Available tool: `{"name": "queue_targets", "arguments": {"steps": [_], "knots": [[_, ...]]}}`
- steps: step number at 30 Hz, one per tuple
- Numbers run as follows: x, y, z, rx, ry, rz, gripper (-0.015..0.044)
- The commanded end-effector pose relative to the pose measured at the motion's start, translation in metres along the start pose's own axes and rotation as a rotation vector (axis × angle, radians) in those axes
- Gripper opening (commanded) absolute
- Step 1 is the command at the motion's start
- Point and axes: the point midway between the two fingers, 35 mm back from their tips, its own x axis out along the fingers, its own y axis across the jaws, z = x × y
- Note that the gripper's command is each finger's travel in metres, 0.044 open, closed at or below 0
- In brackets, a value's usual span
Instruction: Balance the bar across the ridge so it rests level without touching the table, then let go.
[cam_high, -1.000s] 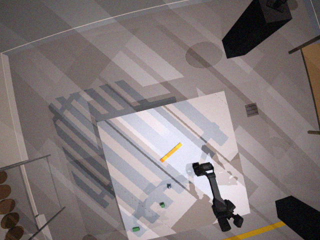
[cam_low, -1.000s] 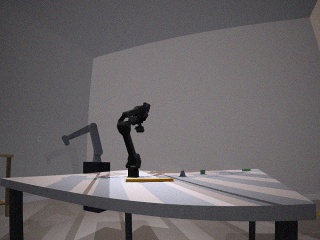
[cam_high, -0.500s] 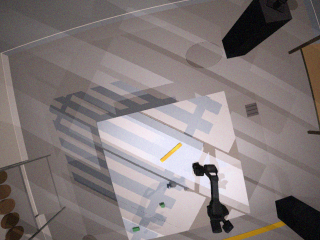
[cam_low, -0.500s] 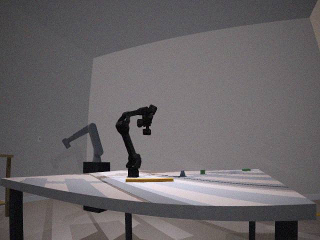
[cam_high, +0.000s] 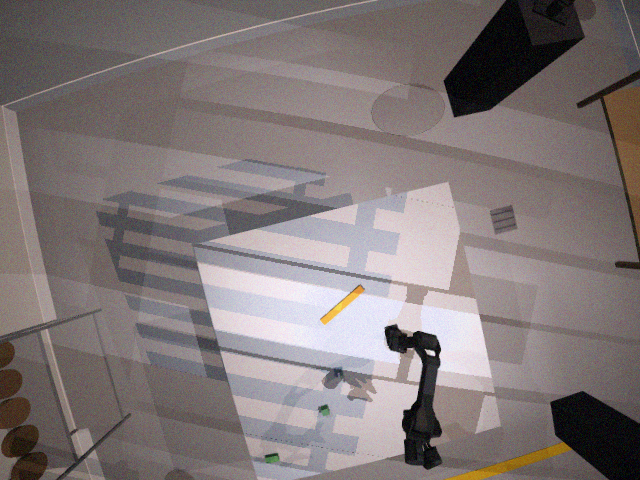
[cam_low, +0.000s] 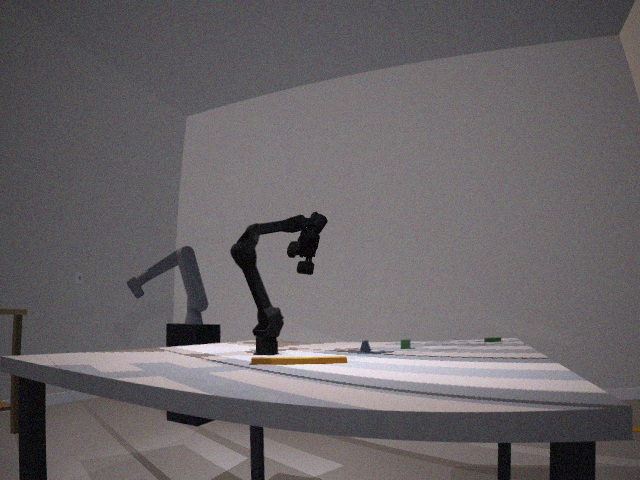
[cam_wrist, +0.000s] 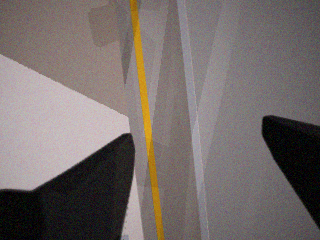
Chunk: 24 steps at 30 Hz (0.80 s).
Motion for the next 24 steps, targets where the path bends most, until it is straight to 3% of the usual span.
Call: {"name": "queue_targets", "arguments": {"steps": [1, 24], "knots": [[-0.001, 0.011, -0.023, 0.08, 0.066, 0.029, 0.0315], [-0.05, 0.072, -0.128, 0.456, 0.449, 0.106, 0.0315]]}}
